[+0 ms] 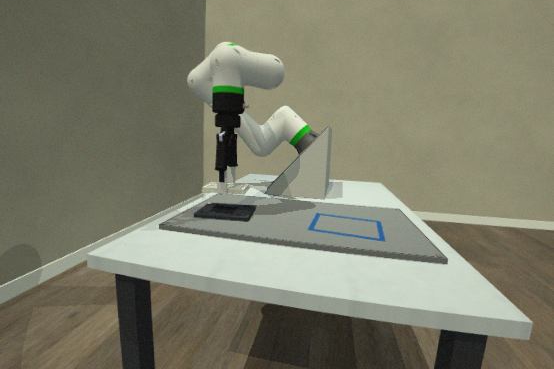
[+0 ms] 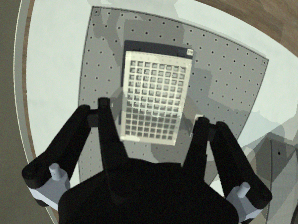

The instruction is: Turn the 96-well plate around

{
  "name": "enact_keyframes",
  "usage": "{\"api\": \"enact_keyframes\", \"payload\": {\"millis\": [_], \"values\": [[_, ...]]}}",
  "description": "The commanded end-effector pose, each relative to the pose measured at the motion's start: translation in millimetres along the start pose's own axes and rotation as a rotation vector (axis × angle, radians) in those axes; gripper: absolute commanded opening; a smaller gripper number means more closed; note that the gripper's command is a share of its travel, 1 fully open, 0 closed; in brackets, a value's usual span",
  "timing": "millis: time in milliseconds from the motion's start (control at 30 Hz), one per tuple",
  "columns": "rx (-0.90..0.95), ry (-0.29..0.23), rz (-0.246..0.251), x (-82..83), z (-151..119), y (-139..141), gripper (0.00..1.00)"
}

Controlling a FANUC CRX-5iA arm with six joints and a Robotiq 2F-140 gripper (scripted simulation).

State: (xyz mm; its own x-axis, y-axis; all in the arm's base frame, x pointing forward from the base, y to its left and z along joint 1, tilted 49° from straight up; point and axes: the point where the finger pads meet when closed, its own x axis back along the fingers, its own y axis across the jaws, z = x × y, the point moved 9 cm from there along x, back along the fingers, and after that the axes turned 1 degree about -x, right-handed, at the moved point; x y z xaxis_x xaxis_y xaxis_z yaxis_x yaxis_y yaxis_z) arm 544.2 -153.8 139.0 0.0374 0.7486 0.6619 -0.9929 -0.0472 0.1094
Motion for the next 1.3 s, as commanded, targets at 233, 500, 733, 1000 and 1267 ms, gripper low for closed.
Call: {"api": "enact_keyframes", "payload": {"millis": [233, 500, 733, 1000, 1267], "values": [[0.000, 0.000, 0.000, -4.8, 0, 0, 0.00], [0.000, 0.000, 0.000, -18.1, 0, 0, 0.00], [0.000, 0.000, 0.000, -26.4, 0, 0, 0.00], [0.000, 0.000, 0.000, -39.8, 0, 0, 0.00], [0.000, 0.000, 0.000, -49.8, 0, 0, 0.00]]}}
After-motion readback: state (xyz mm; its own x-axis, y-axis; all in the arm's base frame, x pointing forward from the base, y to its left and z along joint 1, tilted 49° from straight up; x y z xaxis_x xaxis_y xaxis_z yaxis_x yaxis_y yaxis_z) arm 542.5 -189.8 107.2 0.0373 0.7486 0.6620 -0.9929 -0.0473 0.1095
